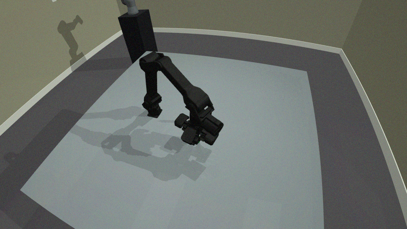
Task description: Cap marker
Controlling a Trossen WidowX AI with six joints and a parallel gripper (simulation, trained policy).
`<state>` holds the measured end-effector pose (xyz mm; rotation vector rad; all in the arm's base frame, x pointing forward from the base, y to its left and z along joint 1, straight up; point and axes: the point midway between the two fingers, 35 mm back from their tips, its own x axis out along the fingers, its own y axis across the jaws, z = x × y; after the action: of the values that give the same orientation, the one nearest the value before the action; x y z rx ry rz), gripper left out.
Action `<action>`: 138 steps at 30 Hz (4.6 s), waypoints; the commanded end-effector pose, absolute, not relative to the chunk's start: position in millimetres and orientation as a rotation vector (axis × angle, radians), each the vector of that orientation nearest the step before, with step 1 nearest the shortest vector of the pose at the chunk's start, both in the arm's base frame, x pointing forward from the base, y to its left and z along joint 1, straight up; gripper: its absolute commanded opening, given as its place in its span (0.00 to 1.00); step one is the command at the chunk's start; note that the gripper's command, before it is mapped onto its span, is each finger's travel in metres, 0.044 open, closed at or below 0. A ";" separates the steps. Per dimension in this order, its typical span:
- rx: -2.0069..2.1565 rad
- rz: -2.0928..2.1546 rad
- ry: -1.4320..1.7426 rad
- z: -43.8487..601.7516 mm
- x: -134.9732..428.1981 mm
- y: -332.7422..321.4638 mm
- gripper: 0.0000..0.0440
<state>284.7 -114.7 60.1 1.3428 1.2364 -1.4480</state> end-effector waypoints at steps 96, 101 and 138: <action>1.065 -1.201 1.430 105.6 241.7 -3.0 0.00; 1.047 -1.185 1.436 97.5 240.3 -2.7 0.00; 0.953 -1.089 1.456 70.3 228.9 -3.0 0.46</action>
<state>243.8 -4.9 78.5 0.9807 1.3959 -1.0643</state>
